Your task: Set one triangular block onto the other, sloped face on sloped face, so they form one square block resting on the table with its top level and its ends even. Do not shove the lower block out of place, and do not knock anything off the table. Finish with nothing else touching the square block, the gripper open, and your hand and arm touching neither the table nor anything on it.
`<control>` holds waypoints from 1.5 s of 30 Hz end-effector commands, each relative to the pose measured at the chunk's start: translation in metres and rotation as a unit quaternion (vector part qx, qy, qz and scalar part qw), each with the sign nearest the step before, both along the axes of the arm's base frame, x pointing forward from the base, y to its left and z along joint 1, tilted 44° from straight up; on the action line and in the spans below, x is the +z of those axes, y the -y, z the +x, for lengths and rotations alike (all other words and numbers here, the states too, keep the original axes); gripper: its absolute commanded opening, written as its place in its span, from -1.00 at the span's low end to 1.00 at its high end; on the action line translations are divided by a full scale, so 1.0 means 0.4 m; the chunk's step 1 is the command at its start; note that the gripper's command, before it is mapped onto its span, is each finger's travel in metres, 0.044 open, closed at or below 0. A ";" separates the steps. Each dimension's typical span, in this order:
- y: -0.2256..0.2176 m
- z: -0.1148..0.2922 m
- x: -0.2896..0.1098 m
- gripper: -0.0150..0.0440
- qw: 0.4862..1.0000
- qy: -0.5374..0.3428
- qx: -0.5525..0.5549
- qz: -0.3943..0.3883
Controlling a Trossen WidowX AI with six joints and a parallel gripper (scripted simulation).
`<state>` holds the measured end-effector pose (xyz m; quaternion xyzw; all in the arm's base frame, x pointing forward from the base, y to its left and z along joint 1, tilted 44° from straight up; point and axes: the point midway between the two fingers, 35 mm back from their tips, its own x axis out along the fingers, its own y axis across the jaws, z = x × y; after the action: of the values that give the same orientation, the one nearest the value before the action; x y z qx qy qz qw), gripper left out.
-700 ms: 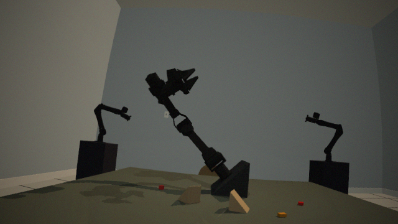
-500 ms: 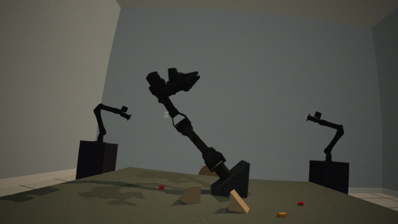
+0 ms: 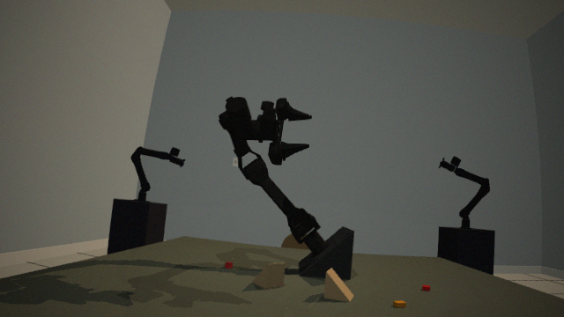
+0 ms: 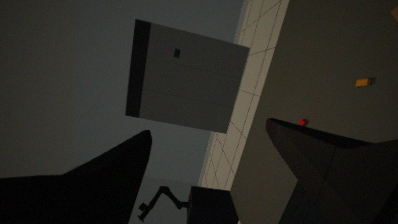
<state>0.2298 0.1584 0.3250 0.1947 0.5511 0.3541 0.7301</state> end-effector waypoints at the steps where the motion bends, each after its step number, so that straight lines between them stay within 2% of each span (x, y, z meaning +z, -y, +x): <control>1: 0.016 0.073 -0.172 1.00 0.965 -0.175 -0.169 -0.102; 8: 0.044 0.114 -0.341 1.00 0.869 -0.277 -0.351 -0.212; 15: 0.098 0.143 -0.490 1.00 0.710 -0.304 -0.563 -0.295; 22: 0.158 0.159 -0.606 1.00 0.536 -0.236 -0.744 -0.322; 29: 0.215 0.171 -0.697 1.00 0.375 -0.088 -0.881 -0.273; 32: 0.222 0.173 -0.708 1.00 0.357 -0.064 -0.895 -0.259; 45: 0.222 0.173 -0.708 1.00 0.357 -0.064 -0.895 -0.259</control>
<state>0.2985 0.0711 0.0429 0.3919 0.1804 -0.6823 0.5902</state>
